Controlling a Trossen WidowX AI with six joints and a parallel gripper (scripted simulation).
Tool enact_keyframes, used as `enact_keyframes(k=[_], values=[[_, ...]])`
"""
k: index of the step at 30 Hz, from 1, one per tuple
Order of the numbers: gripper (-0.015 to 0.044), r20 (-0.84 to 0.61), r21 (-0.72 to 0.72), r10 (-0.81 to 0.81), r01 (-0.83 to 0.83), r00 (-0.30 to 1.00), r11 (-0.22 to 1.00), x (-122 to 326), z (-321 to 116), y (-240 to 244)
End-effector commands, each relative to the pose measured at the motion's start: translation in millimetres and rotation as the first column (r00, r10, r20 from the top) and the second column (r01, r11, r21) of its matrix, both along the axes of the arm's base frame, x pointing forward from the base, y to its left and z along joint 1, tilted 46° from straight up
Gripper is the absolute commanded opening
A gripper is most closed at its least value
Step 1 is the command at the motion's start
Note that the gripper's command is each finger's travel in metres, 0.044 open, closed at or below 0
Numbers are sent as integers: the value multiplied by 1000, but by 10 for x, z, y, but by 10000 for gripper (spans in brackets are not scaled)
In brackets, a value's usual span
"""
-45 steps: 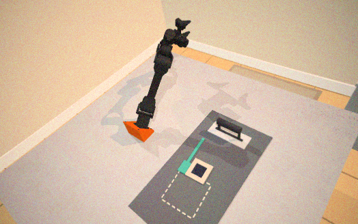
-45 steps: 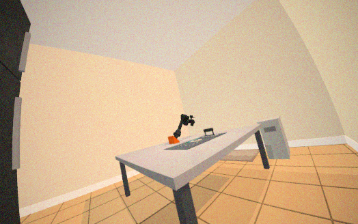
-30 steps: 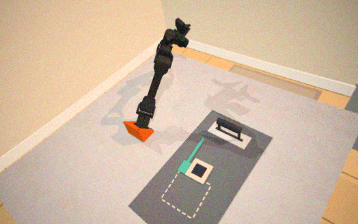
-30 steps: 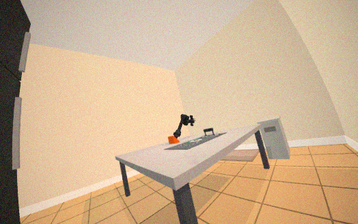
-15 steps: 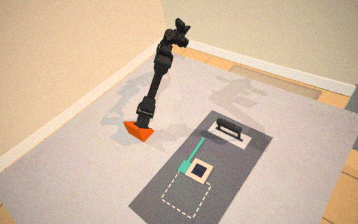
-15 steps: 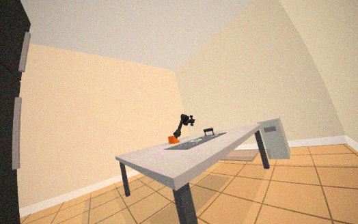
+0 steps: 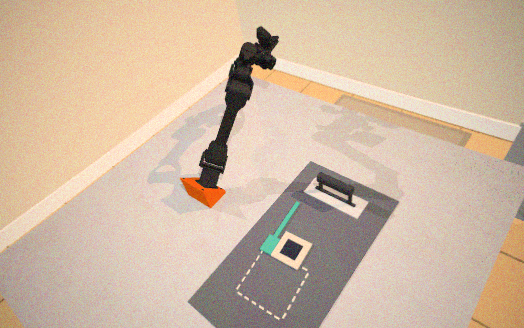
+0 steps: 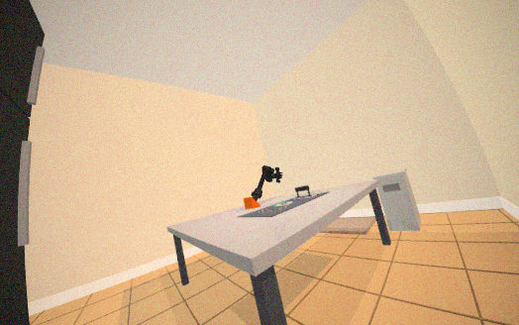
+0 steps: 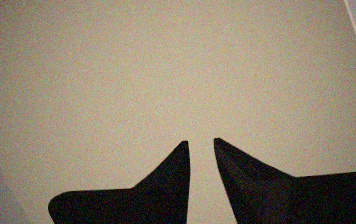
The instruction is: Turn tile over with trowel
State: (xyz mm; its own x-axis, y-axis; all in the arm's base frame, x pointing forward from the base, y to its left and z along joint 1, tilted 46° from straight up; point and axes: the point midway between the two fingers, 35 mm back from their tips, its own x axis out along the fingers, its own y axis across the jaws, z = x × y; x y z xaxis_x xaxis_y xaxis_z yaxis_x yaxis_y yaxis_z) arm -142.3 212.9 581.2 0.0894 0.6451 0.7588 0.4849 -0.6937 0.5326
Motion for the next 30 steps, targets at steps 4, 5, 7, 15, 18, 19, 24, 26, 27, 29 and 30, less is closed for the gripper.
enact_keyframes(k=[4, 5, 7, 15, 18, 19, 24, 26, 27, 29, 30], values=[[100, 0, 0, 0, 0, 1000, 1000, 0, 0, 0], [100, 0, 0, 0, 0, 1000, 1000, 0, 0, 0], [100, 0, 0, 0, 0, 1000, 1000, 0, 0, 0], [100, 0, 0, 0, 0, 1000, 1000, 0, 0, 0], [100, 0, 0, 0, 0, 1000, 1000, 0, 0, 0], [74, 0, 0, 0, 0, 1000, 1000, 0, 0, 0], [0, 0, 0, 0, 0, 1000, 1000, 0, 0, 0], [0, 0, 0, 0, 0, 1000, 1000, 0, 0, 0], [0, 0, 0, 0, 0, 1000, 1000, 0, 0, 0], [0, 0, 0, 0, 0, 1000, 1000, 0, 0, 0], [0, 0, 0, 0, 0, 1000, 1000, 0, 0, 0]])
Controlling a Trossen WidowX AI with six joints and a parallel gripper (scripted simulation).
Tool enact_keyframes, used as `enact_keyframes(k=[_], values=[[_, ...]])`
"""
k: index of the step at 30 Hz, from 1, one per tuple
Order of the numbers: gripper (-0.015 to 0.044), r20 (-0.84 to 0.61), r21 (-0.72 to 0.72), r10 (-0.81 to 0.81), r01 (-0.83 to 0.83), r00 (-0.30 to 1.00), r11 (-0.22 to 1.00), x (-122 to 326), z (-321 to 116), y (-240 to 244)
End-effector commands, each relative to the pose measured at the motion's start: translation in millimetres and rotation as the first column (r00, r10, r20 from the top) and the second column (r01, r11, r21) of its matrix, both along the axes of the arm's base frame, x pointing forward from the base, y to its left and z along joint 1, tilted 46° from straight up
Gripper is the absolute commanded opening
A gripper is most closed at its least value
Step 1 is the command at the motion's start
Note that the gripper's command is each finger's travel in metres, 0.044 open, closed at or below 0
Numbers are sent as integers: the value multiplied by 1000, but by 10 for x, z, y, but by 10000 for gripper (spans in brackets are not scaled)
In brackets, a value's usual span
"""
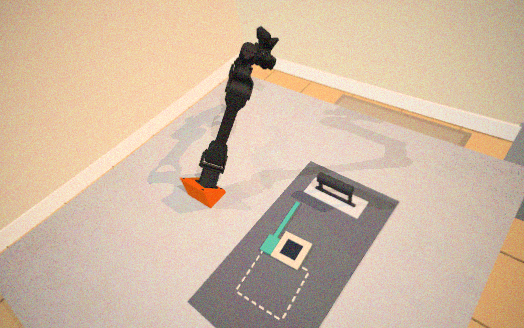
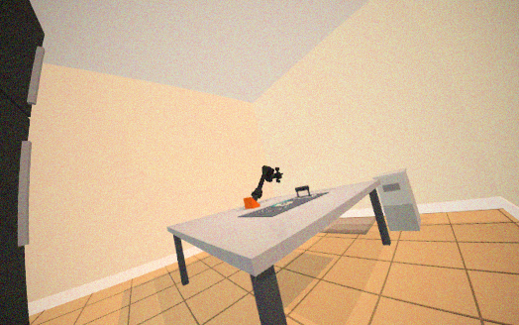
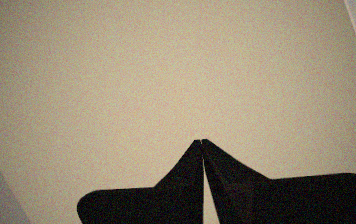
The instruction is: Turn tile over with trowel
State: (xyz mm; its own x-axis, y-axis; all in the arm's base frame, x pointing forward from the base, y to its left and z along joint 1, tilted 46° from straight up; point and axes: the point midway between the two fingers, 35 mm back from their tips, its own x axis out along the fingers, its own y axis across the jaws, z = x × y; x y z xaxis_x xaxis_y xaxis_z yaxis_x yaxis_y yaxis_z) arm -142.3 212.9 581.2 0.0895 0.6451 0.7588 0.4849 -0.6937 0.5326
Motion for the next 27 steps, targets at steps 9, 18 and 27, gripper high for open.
enact_keyframes(k=[9, 18, 27], values=[[100, 0, 0, 0, 0, 1000, 1000, 0, 0, 0], [270, 129, -22, -105, 108, 986, 994, -6, -4, 233], [270, 354, -51, -258, 293, 899, 955, 67, -68, 688]])
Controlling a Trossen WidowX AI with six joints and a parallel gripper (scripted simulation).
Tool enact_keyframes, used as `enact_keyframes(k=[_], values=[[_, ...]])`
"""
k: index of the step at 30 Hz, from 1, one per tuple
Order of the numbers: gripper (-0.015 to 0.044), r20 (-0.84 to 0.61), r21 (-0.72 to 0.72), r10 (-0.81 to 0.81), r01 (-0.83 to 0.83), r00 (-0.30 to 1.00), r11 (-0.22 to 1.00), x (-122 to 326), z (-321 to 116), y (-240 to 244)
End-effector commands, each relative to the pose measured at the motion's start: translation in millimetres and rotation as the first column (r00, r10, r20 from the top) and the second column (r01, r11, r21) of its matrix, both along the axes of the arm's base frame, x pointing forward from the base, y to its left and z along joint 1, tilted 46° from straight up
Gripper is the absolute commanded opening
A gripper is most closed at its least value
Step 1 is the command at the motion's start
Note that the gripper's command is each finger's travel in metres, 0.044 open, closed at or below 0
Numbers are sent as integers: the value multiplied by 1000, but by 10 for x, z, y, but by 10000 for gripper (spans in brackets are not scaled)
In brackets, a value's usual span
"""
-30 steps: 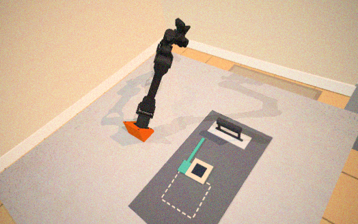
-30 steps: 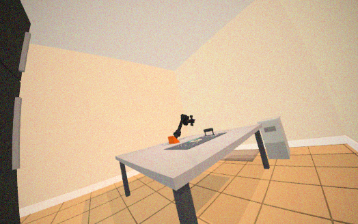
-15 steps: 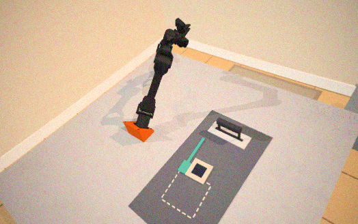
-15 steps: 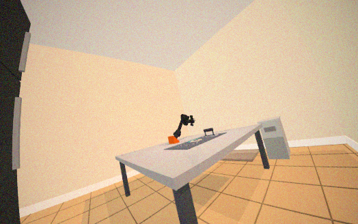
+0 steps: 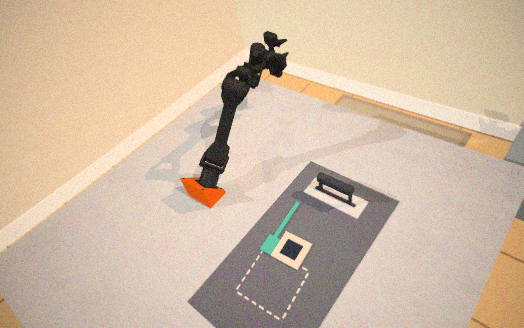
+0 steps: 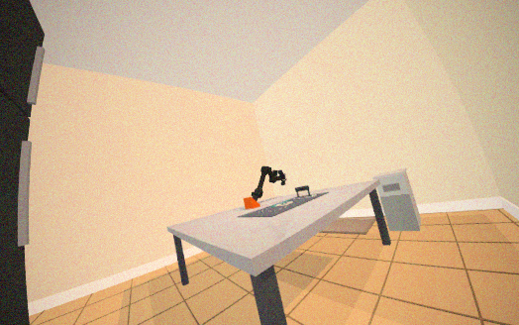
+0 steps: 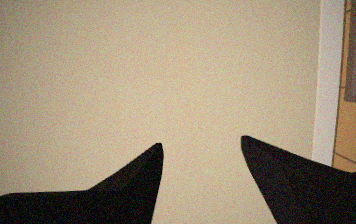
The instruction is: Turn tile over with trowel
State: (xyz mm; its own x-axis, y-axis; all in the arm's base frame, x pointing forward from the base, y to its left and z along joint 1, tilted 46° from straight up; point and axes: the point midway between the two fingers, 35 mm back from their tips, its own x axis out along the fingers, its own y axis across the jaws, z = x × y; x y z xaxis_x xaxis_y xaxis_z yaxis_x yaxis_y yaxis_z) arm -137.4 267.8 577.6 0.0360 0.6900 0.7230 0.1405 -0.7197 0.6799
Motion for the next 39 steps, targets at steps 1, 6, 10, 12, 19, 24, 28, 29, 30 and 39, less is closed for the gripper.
enact_keyframes(k=[1, 6, 10, 12, 19, 24, 28, 29, 30, 39], values=[[270, 91, -32, -67, 70, 994, 997, 34, -43, 191], [270, 209, -74, -148, 166, 967, 983, 135, -113, 450], [270, 299, -105, -200, 241, 933, 965, 243, -183, 651], [270, 343, -121, -222, 277, 913, 953, 307, -222, 750], [270, 509, -173, -283, 419, 813, 891, 626, -398, 1125], [270, 616, -209, -294, 512, 731, 833, 920, -553, 1364], [270, 689, -237, -280, 573, 669, 784, 1172, -686, 1517], [270, 705, -244, -274, 587, 654, 772, 1239, -721, 1551], [270, 721, -251, -268, 601, 639, 758, 1307, -757, 1583], [270, 832, -317, -174, 707, 527, 632, 1972, -1101, 1773]])
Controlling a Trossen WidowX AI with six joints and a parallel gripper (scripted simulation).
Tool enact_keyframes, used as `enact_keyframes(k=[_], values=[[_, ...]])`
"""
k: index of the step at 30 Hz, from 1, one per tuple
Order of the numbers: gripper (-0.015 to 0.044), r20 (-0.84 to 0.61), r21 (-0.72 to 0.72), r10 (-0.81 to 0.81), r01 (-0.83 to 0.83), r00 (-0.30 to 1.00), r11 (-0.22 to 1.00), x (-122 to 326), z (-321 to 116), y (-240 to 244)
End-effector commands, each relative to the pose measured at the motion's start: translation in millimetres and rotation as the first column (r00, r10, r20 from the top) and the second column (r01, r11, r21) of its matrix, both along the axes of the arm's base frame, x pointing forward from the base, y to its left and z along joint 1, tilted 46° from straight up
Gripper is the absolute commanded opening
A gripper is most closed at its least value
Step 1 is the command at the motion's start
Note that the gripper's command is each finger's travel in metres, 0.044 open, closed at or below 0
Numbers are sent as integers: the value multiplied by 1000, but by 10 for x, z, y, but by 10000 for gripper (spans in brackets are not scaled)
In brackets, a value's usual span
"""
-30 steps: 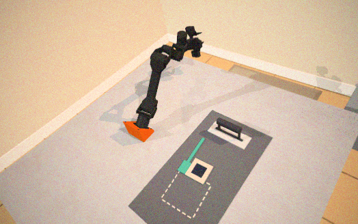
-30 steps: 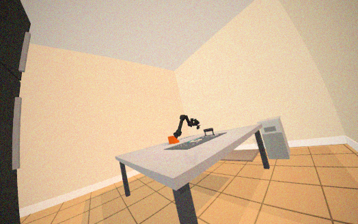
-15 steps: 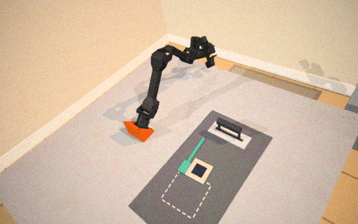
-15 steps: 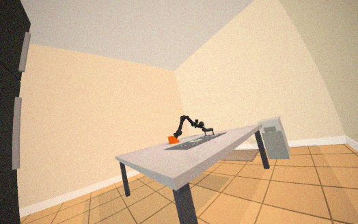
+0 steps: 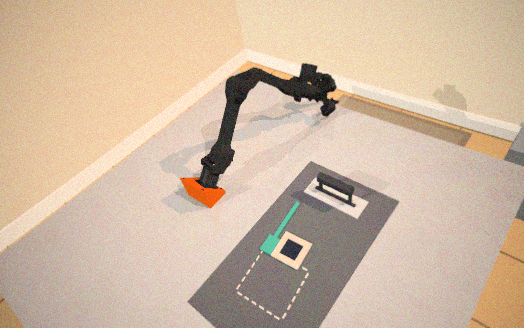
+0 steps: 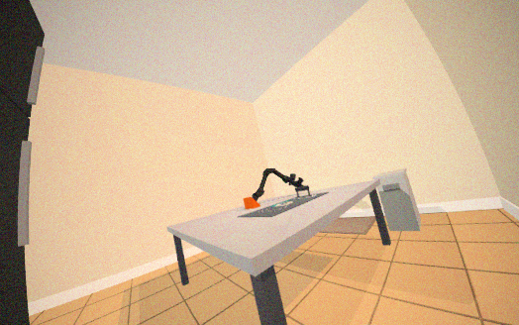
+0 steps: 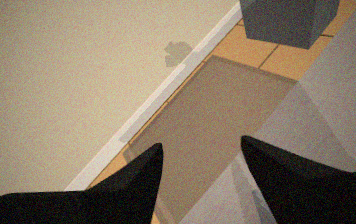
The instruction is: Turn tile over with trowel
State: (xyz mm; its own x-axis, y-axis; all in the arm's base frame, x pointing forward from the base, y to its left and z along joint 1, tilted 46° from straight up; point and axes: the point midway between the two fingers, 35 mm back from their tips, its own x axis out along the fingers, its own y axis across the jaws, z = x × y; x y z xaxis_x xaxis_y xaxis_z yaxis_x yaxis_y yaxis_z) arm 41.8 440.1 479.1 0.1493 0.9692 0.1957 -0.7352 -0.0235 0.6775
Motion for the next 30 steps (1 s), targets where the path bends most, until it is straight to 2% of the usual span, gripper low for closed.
enact_keyframes(k=[1, 10, 20, 24, 30], values=[[270, 40, -83, -32, 35, 999, 996, 258, -157, 61], [270, 110, -312, -107, 136, 988, 940, 1084, -594, 24], [270, 141, -543, -136, 191, 981, 818, 2012, -1108, -345], [270, 120, -624, -134, 180, 984, 760, 2305, -1327, -547], [270, 16, -750, -137, 102, 990, 653, 2711, -1738, -972]])
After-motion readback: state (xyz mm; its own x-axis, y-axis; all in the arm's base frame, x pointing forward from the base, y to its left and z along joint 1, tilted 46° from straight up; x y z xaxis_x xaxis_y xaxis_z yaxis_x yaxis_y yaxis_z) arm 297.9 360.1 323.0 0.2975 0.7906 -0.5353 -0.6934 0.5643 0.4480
